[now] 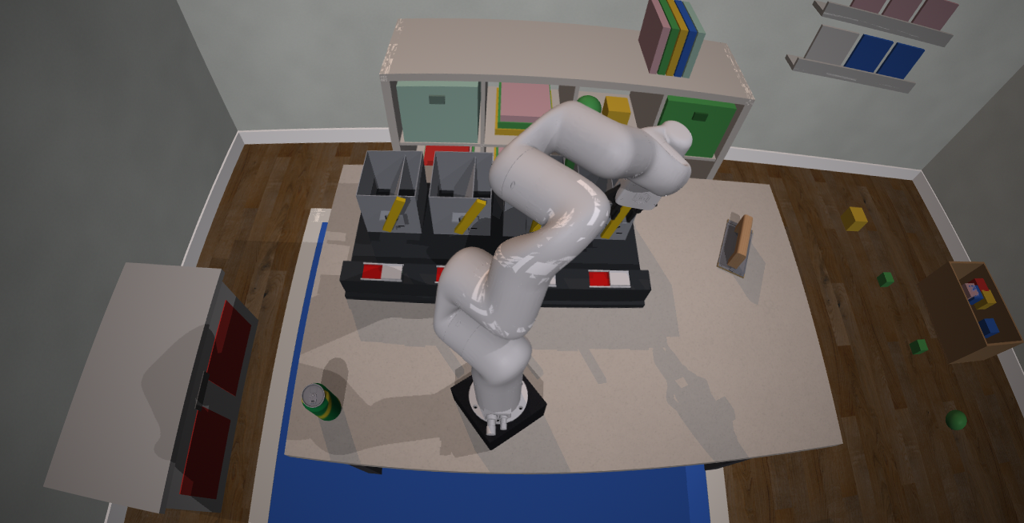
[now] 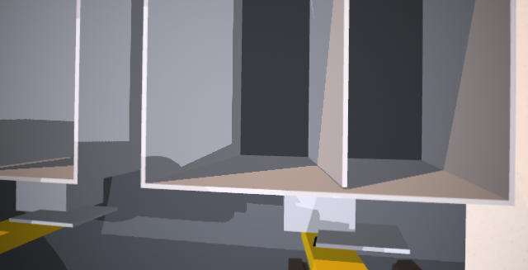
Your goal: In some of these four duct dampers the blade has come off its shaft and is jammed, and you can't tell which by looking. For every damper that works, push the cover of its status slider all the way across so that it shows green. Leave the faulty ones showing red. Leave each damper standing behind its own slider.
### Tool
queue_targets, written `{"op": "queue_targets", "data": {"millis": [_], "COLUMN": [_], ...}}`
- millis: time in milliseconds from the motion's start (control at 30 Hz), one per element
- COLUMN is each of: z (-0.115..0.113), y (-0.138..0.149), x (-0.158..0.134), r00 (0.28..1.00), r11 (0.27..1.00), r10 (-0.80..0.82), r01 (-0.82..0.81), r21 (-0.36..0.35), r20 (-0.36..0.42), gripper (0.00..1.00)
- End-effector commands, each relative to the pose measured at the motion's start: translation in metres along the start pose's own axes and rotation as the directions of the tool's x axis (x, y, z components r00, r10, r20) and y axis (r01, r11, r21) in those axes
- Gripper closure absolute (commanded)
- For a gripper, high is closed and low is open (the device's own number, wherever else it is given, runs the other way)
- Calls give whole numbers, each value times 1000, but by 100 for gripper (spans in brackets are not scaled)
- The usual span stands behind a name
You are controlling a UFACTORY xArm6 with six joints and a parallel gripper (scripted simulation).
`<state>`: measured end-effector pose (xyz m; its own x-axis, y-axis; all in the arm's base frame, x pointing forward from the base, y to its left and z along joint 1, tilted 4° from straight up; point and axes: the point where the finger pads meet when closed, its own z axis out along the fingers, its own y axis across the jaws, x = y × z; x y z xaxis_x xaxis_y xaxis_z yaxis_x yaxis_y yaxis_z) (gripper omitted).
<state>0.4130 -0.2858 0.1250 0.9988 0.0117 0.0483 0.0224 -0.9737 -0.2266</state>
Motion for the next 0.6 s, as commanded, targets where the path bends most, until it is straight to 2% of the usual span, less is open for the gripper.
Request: {"op": "queue_targets", "data": {"millis": [0, 533, 567], "z": [1, 1, 1], "y": [1, 1, 1], "x": [1, 1, 1], "r00": [1000, 1000, 1000], "r11": [1000, 1000, 1000], "r10": [-1, -1, -1], "r01": [1, 1, 1], "r21": [-3, -3, -3], "r20": [-4, -4, -4], "gripper": [61, 61, 81]}}
